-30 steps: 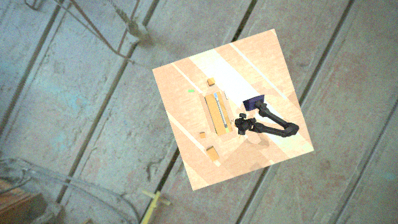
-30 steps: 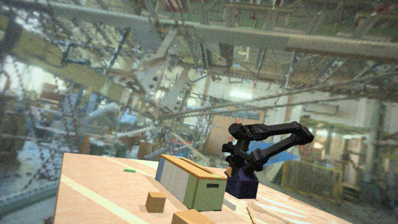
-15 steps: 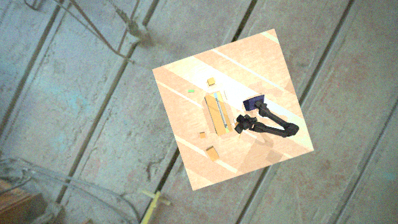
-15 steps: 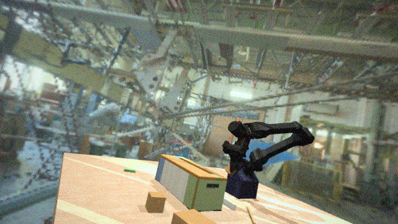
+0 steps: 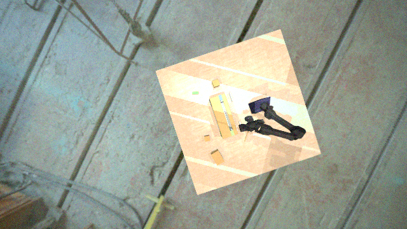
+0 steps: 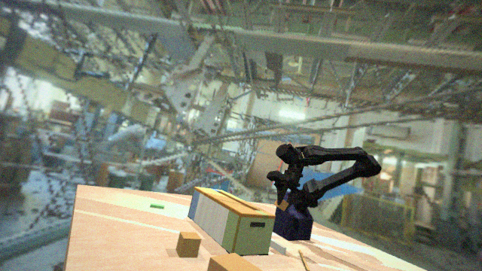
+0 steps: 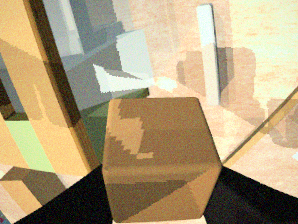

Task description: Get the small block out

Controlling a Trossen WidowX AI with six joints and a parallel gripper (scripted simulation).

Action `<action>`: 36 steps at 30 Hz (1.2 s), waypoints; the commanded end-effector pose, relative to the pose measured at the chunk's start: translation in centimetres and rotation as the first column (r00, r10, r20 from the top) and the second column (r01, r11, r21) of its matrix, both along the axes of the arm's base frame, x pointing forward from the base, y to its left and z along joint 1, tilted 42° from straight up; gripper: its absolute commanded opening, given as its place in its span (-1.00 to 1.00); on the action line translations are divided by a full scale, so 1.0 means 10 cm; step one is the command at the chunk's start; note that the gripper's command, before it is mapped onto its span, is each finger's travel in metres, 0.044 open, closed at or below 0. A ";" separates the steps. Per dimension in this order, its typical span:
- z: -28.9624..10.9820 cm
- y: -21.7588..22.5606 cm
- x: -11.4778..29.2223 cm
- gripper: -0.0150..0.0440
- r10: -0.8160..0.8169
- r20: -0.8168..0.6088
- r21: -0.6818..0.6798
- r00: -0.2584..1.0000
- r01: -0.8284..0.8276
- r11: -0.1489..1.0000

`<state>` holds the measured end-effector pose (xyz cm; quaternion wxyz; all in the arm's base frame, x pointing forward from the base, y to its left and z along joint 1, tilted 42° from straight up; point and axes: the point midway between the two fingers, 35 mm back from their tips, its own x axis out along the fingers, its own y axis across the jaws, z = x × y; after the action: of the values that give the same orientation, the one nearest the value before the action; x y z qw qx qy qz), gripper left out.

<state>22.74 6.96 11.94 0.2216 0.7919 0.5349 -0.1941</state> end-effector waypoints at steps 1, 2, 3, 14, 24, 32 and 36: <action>0.04 -0.03 0.00 -0.49 -0.099 -0.135 0.072 0.986 0.109 0.991; 0.05 -0.03 0.00 -0.49 -0.118 -0.165 0.085 0.979 0.133 0.987; 0.05 -0.04 -0.01 -0.49 -0.136 -0.195 0.098 0.971 0.157 0.983; 0.12 -0.09 -0.03 -0.49 -0.276 -0.522 0.182 0.807 0.422 0.888; 0.16 -0.11 -0.04 -0.49 -0.302 -0.669 0.186 0.679 0.547 0.816; 0.16 -0.11 -0.04 -0.49 -0.302 -0.669 0.186 0.679 0.547 0.816; 0.16 -0.11 -0.04 -0.49 -0.302 -0.669 0.186 0.679 0.547 0.816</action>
<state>22.34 5.81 13.42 -0.1660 0.8162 0.4009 -0.3816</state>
